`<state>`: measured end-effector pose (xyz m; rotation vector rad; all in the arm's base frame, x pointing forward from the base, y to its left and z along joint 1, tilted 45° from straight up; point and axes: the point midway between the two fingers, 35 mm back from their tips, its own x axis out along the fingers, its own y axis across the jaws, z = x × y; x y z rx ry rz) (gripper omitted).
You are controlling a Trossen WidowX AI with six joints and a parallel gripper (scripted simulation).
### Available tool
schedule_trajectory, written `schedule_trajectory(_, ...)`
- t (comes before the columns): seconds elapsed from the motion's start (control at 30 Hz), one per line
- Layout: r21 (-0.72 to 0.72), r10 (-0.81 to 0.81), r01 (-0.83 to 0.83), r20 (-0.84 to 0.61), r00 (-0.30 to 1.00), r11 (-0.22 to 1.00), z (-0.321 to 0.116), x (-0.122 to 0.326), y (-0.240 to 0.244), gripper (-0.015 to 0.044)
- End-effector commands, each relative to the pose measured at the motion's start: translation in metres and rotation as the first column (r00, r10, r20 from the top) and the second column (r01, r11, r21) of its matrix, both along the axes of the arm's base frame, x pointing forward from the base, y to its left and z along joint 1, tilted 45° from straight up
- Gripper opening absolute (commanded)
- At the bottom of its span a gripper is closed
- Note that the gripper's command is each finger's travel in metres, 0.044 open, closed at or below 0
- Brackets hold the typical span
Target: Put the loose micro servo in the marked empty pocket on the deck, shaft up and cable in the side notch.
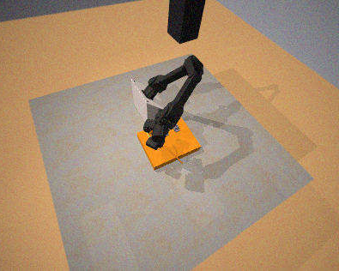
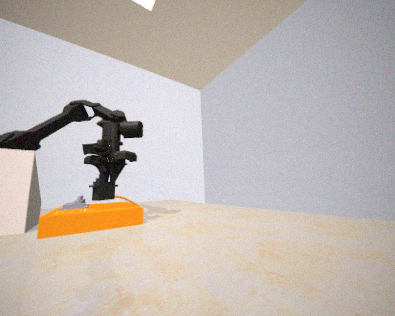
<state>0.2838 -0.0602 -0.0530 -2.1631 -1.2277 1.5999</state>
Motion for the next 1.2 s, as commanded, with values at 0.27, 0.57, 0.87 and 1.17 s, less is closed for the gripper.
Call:
schedule_trajectory(0.27, -0.077, 0.285, -0.274, 0.269, 0.92, 0.959, -0.0001, 0.0008, -0.0019, 0.0)
schedule_trajectory(0.57, -0.179, 0.481, -0.452, 0.443, 0.757, 0.874, -0.0001, 0.0009, -0.0019, 0.0)
schedule_trajectory(0.87, -0.311, 0.637, -0.58, 0.569, 0.521, 0.753, 0.0, 0.0009, -0.0019, 0.0)
schedule_trajectory(1.17, -0.462, 0.736, -0.648, 0.635, 0.235, 0.606, 0.0, 0.0009, -0.0019, 0.0)
